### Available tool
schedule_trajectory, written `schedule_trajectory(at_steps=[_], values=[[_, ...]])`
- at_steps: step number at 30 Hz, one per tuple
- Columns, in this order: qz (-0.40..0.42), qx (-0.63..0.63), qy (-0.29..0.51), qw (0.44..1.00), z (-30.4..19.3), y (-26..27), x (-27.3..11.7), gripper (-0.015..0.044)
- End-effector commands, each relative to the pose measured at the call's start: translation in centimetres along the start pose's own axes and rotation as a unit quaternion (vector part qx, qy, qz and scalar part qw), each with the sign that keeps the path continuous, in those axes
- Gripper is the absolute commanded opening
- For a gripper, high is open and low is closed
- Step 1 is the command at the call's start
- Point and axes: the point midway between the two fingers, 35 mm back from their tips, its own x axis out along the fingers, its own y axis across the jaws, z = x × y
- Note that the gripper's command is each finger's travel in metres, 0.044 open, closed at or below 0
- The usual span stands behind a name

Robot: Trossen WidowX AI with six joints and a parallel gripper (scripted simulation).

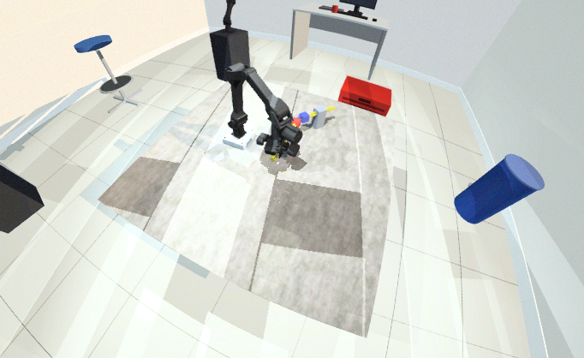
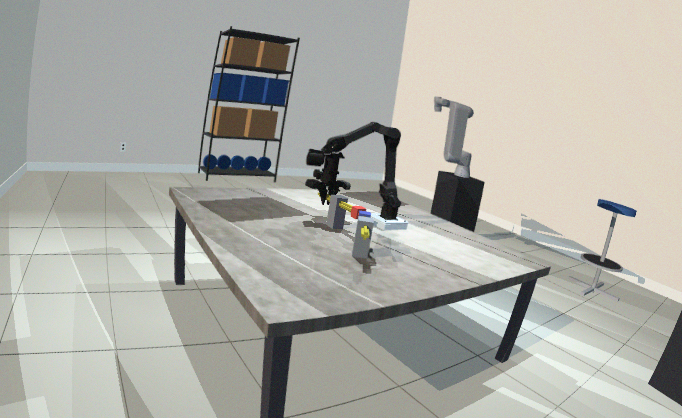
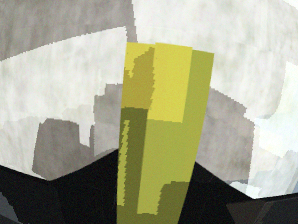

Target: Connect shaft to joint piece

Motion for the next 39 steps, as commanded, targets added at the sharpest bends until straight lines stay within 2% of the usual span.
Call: schedule_trajectory(at_steps=[1, 3, 17, 27, 30, 35, 39], values=[[0.000, -0.001, 0.001, 1.000, 0.0, 0.0, 0.0, 0.0067], [0.000, -0.001, 0.001, 1.000, 0.0, 0.0, 0.0, 0.0067], [0.000, -0.001, 0.001, 1.000, 0.0, 0.0, 0.0, 0.0434], [0.000, -0.001, 0.001, 1.000, 0.0, 0.0, -0.2, 0.0440], [0.002, -0.001, 0.001, 1.000, 0.1, 0.0, -2.8, 0.0440], [0.002, -0.001, 0.001, 1.000, 0.1, 0.0, -3.2, 0.0440], [0.000, 0.002, 0.000, 1.000, 0.0, -0.3, -7.3, 0.0440]])
